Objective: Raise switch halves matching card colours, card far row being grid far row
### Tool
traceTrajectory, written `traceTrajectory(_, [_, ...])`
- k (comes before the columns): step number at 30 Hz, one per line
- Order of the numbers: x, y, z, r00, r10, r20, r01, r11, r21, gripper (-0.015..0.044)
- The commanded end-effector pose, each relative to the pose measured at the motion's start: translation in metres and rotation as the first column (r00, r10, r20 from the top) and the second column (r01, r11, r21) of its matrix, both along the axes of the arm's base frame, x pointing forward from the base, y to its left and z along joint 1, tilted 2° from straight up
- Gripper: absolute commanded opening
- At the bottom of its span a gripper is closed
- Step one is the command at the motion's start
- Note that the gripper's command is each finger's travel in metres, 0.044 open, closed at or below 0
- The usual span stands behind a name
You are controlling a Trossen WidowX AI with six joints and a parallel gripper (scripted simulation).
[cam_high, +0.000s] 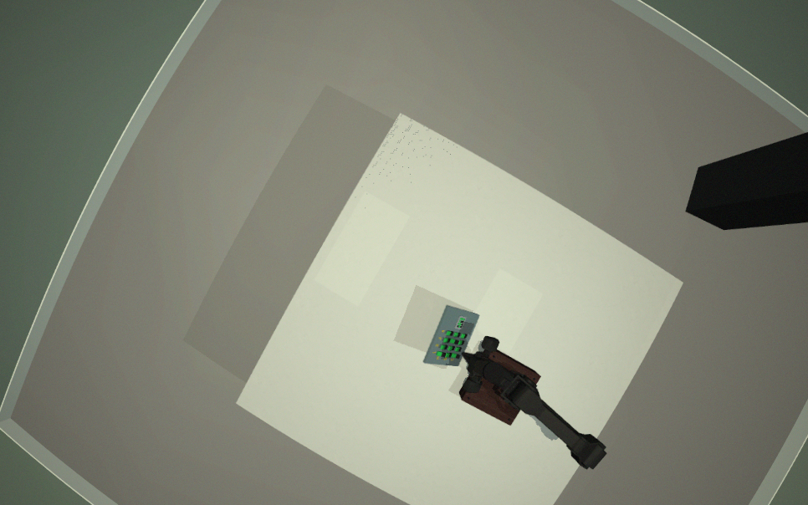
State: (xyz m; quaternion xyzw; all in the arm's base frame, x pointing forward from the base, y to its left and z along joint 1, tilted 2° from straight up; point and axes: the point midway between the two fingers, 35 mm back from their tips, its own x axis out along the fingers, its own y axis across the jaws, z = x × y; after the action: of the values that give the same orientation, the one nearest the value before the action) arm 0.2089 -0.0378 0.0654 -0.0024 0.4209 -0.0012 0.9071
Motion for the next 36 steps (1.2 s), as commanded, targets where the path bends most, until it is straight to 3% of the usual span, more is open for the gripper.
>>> traceTrajectory(1, [0.002,0.001,-0.010,1.000,-0.007,-0.015,0.007,1.000,0.007,0.0000])
traceTrajectory(36, [0.012,0.000,-0.021,1.000,-0.007,-0.015,0.007,1.000,0.007,0.0000])
